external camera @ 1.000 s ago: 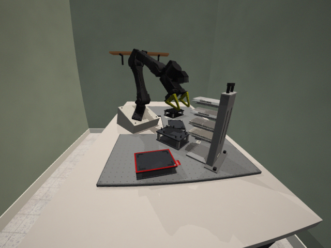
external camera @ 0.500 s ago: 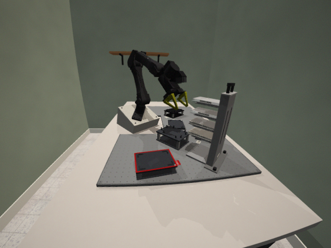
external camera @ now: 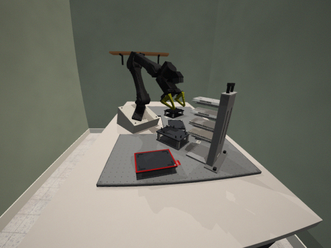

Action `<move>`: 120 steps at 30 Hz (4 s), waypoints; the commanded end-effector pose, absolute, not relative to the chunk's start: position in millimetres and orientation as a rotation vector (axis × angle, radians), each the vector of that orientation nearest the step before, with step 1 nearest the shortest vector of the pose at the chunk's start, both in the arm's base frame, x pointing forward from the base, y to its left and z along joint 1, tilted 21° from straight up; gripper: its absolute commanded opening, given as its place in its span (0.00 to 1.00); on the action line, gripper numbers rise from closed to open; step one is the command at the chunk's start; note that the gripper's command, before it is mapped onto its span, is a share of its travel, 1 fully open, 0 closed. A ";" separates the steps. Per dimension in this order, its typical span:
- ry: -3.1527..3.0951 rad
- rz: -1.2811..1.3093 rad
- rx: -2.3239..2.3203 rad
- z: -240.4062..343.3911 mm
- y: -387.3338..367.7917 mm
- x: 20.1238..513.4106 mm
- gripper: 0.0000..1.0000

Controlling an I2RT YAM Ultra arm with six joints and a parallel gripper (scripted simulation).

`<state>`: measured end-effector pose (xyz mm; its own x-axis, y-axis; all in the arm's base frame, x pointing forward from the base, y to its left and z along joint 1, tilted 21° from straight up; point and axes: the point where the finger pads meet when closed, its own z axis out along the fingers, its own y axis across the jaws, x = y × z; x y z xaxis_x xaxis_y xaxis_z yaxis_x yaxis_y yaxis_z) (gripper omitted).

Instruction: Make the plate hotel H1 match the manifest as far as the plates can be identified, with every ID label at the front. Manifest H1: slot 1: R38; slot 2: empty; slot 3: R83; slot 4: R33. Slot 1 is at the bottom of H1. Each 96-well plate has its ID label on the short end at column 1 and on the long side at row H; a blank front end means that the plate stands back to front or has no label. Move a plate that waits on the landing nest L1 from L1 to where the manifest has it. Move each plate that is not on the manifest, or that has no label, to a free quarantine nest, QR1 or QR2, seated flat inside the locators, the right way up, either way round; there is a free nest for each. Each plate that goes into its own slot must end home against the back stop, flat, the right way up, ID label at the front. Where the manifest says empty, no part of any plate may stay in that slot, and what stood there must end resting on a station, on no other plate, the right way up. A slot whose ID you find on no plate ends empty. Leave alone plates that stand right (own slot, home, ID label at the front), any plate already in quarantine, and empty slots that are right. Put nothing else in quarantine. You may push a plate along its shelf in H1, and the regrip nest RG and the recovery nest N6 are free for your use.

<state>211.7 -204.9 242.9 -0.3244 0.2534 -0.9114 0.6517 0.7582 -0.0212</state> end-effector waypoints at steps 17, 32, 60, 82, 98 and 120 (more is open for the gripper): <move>1.917 -0.468 0.678 211.3 -210.5 221.6 1.00; 1.875 -0.485 0.671 220.4 -222.4 233.5 1.00; 1.889 -0.482 0.679 216.3 -234.6 245.5 1.00; 1.889 -0.482 0.679 216.3 -234.6 245.5 1.00; 1.889 -0.482 0.679 216.3 -234.6 245.5 1.00; 1.889 -0.482 0.679 216.3 -234.6 245.5 1.00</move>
<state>244.0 -233.0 206.6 -0.3324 0.2532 -0.9085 0.6473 0.7618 -0.0245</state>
